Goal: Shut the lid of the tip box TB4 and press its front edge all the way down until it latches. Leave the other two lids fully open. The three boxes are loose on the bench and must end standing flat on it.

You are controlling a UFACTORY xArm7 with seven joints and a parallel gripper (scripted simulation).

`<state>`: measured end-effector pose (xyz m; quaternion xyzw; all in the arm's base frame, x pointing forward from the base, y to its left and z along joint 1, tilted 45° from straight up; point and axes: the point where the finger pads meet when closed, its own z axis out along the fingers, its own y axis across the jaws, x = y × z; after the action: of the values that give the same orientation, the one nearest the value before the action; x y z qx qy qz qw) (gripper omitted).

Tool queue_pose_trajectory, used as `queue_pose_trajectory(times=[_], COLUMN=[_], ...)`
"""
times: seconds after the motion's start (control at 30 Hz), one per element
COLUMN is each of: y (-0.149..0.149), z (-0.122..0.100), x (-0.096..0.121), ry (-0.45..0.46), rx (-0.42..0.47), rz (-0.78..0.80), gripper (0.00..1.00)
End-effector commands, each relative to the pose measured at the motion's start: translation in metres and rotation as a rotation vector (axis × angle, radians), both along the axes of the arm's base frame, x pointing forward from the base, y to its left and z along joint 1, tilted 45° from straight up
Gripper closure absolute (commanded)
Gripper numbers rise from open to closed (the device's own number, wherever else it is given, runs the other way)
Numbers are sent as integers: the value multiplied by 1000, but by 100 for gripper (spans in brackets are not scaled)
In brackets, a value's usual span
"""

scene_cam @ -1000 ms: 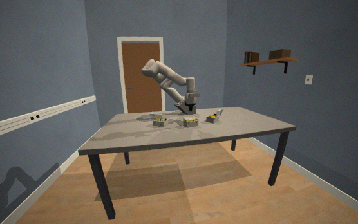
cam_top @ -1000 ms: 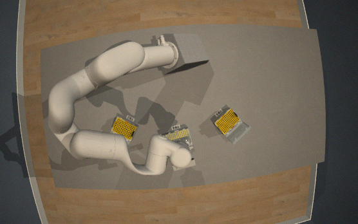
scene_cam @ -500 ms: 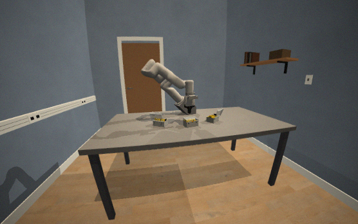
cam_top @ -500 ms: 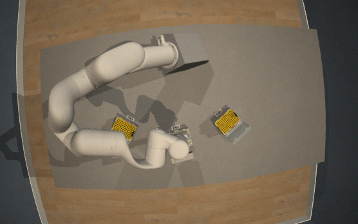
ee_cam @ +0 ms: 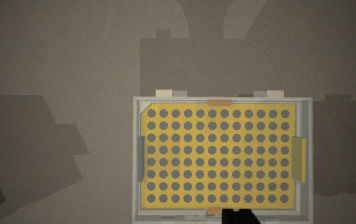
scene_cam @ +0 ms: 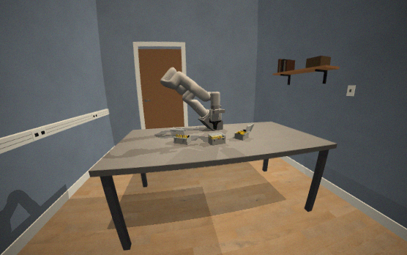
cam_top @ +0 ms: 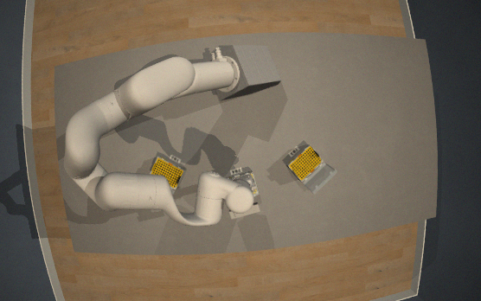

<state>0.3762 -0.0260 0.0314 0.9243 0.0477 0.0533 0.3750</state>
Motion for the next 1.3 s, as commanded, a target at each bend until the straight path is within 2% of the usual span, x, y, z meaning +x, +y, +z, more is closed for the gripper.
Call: queue_pose_trajectory(times=[0.0,0.6,1.27], y=[-1,-19,-21], z=[-2,-21,-23], x=[1,5,5], ry=[-2,-2,-2], rx=[1,1,1], rz=[3,3,3], gripper=[100,100,100])
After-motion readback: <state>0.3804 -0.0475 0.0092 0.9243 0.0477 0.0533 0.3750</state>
